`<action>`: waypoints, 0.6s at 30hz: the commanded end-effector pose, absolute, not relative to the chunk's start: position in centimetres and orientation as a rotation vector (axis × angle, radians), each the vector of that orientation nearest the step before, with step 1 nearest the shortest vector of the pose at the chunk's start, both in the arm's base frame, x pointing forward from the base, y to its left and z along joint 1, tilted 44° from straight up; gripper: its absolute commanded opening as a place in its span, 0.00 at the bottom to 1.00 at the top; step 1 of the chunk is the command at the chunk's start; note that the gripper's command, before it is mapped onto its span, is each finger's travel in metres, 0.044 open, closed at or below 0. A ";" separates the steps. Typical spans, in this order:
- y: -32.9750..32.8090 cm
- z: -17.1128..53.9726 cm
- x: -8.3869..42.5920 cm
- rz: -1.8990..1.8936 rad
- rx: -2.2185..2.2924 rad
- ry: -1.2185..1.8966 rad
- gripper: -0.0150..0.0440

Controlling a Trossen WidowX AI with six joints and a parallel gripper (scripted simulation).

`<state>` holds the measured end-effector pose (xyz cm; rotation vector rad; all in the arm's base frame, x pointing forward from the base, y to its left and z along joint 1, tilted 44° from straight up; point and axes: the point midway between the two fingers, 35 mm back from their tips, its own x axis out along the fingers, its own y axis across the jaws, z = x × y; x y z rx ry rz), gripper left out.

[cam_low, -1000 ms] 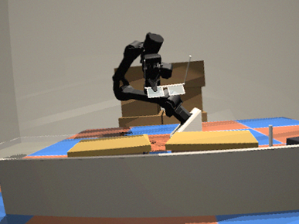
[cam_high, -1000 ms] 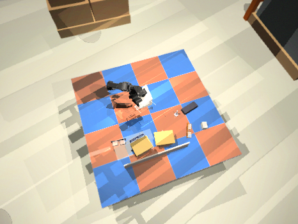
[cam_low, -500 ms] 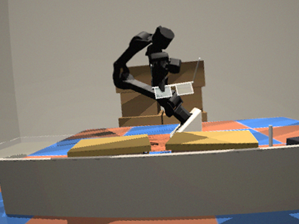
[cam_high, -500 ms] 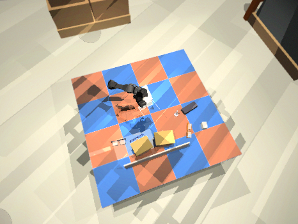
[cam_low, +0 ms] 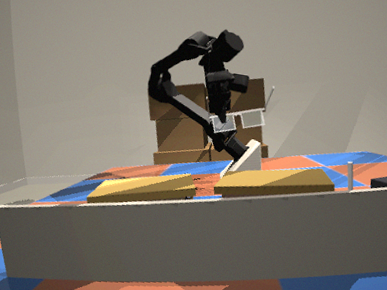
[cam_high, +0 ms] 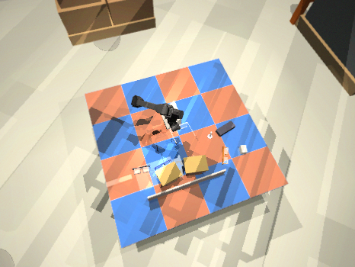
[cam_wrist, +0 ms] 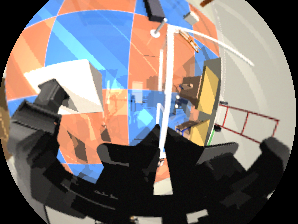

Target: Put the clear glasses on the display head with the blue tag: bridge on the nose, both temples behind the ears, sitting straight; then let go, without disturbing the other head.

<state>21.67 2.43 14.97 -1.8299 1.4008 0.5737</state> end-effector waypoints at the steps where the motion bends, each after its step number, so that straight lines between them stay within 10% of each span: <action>1: 2.9 13.8 22.6 0.563 -1.772 1.458 0.25; 18: 3.4 8.6 24.8 0.515 -1.592 1.671 0.25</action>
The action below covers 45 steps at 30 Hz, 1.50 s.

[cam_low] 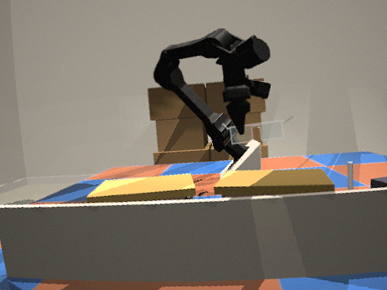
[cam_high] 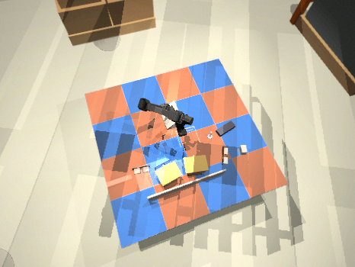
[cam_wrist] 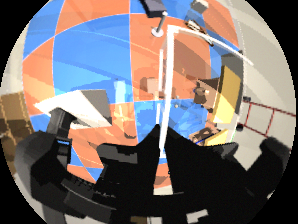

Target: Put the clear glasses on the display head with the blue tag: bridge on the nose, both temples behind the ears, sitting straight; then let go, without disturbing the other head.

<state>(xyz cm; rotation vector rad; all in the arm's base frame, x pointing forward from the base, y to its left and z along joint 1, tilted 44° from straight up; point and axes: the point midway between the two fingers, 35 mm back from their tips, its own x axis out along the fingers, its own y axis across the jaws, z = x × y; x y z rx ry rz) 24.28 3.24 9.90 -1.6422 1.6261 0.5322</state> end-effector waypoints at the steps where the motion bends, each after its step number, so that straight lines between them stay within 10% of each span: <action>1: 3.4 8.3 24.9 0.511 -1.581 1.684 0.25; 45: 1.2 2.0 25.4 0.431 -1.502 1.781 0.25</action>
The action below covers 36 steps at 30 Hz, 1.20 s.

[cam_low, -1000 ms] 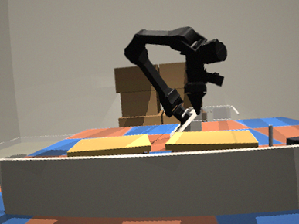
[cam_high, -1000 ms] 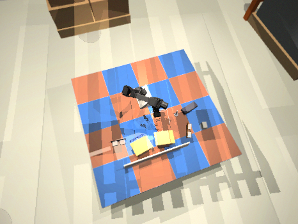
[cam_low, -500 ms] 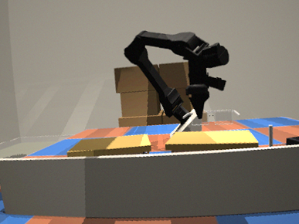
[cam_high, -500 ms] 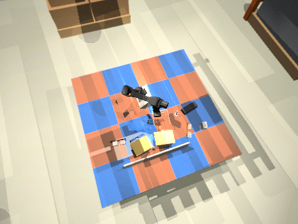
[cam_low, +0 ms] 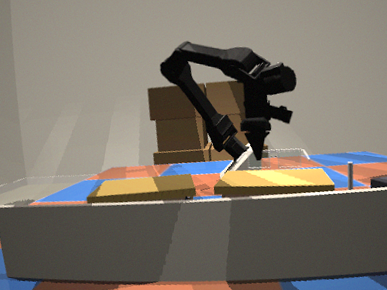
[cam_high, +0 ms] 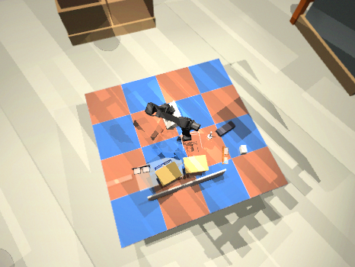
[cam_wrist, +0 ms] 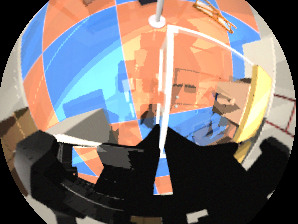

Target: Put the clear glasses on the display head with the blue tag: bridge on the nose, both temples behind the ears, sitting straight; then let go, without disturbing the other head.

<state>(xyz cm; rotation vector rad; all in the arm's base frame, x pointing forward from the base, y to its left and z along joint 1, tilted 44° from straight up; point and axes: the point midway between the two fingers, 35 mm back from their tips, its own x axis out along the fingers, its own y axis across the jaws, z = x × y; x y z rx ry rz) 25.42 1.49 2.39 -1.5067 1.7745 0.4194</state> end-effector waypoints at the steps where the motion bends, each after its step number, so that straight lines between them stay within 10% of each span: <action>1: 1.2 2.0 25.4 0.430 -1.503 1.780 0.25; 36: -0.7 0.3 26.3 0.417 -1.524 1.760 0.25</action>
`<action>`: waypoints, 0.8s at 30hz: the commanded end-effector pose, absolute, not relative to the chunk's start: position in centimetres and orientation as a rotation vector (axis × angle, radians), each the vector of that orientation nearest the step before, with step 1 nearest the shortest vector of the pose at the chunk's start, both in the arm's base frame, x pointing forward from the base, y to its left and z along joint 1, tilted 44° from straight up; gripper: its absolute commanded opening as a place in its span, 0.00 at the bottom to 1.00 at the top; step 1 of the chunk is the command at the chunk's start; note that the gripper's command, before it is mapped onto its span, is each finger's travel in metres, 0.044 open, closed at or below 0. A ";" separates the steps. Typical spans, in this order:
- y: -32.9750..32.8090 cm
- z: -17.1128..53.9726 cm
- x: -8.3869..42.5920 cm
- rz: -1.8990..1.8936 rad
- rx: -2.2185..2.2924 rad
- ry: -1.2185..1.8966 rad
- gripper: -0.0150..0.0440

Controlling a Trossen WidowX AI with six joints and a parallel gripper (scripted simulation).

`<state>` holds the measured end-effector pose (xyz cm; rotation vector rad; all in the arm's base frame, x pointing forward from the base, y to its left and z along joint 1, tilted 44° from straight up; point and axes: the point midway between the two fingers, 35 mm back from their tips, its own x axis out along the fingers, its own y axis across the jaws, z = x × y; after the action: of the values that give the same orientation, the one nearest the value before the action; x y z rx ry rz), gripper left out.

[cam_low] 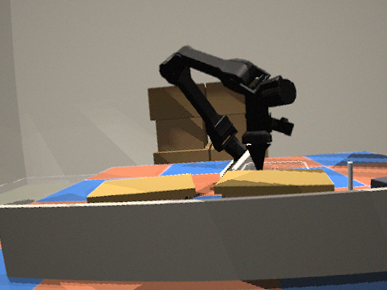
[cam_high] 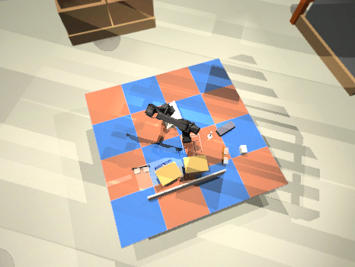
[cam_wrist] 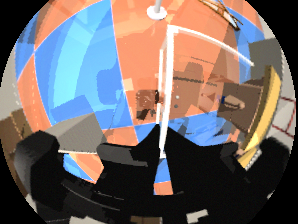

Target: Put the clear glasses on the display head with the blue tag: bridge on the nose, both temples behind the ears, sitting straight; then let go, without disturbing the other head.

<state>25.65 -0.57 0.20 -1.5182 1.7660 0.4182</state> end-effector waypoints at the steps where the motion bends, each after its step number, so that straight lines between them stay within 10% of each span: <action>1: -0.8 0.3 26.4 0.417 -1.524 1.760 0.25; 24: -1.7 0.9 29.3 0.414 -1.524 1.759 0.25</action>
<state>28.68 -1.54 0.70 -1.5174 1.7608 0.4136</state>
